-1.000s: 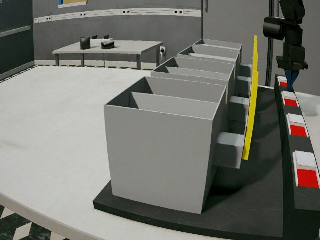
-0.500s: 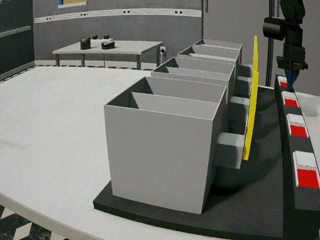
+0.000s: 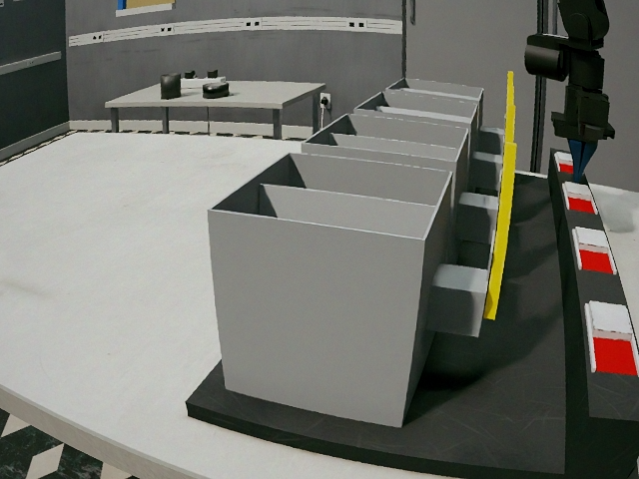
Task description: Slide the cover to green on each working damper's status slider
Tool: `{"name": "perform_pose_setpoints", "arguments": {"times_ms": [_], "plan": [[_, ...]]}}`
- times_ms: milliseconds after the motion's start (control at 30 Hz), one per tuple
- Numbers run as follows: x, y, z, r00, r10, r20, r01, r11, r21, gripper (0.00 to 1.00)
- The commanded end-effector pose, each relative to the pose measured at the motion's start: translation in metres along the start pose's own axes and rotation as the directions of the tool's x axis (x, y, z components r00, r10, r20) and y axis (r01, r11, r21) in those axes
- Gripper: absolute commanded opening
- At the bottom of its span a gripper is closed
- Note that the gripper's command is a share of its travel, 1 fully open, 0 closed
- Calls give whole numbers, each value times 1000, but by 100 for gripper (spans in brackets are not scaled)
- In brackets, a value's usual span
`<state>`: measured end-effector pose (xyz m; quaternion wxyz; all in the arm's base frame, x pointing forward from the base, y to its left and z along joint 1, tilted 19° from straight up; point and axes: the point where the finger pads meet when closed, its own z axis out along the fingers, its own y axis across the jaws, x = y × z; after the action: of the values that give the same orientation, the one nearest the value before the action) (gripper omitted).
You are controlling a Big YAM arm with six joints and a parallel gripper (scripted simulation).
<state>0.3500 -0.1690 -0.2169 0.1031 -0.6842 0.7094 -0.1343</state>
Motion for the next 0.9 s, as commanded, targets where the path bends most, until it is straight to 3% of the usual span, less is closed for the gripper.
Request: {"name": "perform_pose_setpoints", "arguments": {"times_ms": [0,867], "plan": [[-7,10,3,1000,5,5,-4,1000,-16,0],[-19,15,2,1000,4,14,-3,1000,-25,0]]}}
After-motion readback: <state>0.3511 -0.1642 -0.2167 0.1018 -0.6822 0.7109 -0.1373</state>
